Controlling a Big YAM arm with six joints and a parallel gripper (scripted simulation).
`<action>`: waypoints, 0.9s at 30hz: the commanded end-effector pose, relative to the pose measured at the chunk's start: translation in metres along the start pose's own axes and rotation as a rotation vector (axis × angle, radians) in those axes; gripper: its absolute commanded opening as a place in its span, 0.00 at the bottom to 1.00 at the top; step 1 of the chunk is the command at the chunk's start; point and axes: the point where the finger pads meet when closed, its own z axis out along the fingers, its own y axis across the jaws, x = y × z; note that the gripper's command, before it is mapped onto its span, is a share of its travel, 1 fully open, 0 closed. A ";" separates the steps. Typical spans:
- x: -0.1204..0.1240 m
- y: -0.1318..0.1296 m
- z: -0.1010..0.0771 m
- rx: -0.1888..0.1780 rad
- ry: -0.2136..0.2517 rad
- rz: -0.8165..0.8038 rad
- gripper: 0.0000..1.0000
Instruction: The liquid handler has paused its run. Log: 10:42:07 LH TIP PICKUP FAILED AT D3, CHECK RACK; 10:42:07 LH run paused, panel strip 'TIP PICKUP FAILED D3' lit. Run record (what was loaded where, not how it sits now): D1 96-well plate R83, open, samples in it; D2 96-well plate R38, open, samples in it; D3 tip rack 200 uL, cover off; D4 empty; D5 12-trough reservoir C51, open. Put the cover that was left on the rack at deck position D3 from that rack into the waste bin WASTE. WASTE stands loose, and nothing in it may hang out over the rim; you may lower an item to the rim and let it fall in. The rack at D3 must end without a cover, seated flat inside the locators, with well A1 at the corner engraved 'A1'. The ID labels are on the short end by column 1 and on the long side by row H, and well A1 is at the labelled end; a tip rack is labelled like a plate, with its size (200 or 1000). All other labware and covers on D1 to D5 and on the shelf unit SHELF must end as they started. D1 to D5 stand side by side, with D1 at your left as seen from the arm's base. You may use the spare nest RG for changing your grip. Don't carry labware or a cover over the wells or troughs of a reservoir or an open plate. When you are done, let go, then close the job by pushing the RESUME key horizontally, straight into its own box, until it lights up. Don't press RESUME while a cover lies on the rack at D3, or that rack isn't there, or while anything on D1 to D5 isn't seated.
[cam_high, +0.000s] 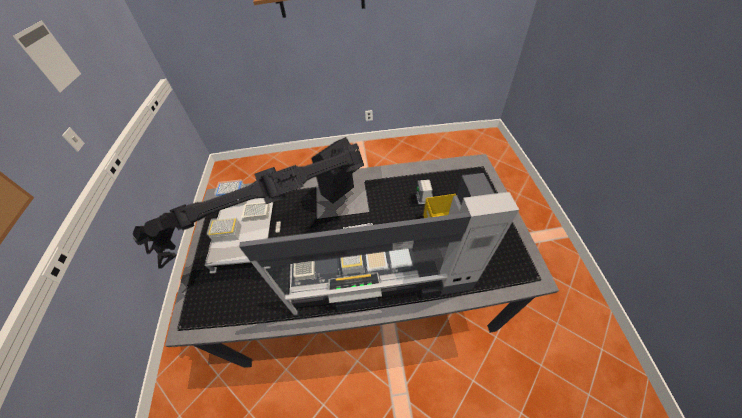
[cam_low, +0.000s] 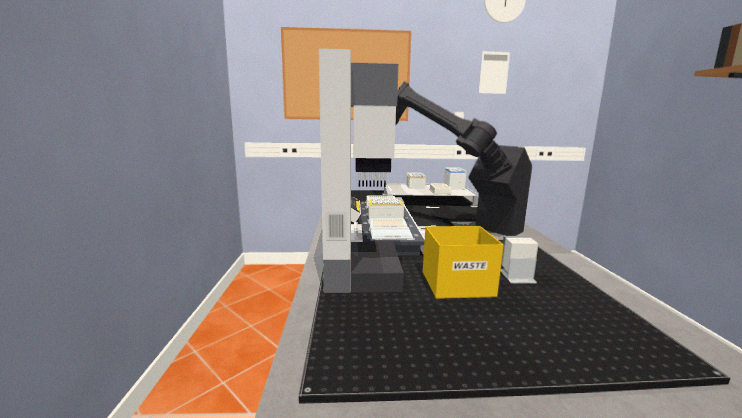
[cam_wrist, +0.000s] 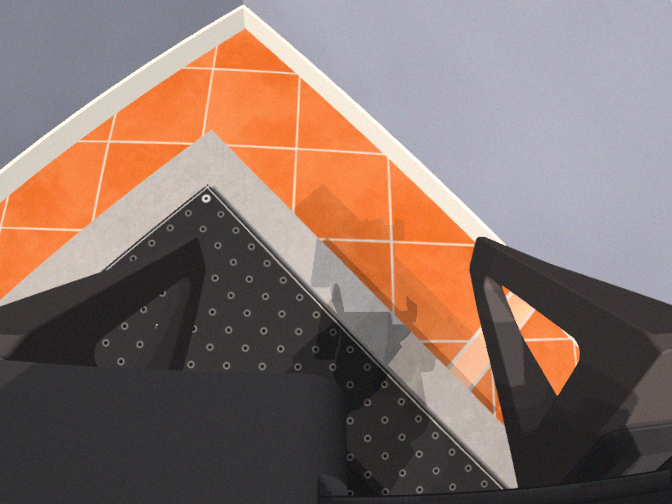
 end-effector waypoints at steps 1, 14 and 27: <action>-0.019 0.000 -0.008 0.000 -0.027 -0.013 1.00; -0.019 0.000 -0.008 0.000 -0.027 -0.013 1.00; -0.008 0.021 -0.057 -0.066 0.095 -0.136 1.00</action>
